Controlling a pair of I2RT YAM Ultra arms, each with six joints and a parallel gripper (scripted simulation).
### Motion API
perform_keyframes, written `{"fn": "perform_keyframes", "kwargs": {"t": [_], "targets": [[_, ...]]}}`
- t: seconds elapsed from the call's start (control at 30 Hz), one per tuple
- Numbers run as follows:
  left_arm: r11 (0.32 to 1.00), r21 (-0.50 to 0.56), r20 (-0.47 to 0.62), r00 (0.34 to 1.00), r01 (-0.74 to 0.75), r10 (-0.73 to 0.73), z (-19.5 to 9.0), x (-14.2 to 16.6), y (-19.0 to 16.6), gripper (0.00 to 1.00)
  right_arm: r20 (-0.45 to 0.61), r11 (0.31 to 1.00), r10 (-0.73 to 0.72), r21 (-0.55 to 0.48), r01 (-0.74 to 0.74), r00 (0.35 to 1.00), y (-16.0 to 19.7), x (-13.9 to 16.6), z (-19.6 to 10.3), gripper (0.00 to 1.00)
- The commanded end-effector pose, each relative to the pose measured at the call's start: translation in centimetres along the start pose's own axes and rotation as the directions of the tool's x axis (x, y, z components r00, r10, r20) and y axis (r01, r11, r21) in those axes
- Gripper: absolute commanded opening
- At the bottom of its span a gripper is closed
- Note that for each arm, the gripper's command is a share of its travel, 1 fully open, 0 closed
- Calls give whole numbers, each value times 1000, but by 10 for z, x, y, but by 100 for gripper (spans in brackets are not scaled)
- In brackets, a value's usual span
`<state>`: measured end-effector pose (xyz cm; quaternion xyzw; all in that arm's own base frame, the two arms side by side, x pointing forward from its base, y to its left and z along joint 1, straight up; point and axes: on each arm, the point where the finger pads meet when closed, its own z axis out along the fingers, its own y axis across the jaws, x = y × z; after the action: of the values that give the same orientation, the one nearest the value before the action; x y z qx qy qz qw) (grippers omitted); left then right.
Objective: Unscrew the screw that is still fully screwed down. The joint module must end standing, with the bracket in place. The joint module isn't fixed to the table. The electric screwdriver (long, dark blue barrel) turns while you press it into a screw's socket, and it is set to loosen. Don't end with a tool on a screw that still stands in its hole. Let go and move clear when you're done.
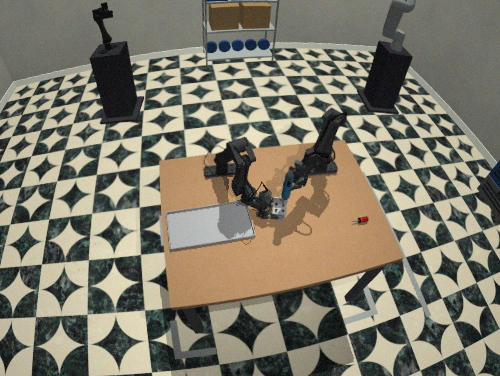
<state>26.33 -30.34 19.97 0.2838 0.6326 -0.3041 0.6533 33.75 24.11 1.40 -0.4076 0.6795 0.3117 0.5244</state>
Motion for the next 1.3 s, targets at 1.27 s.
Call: {"fn": "perform_keyframes", "kwargs": {"t": [1.27], "targets": [[1000,3,94,996,5,-5,2,-11,1,42,-6,1000,1,-16,-1,1000,1,3,8,59]]}}
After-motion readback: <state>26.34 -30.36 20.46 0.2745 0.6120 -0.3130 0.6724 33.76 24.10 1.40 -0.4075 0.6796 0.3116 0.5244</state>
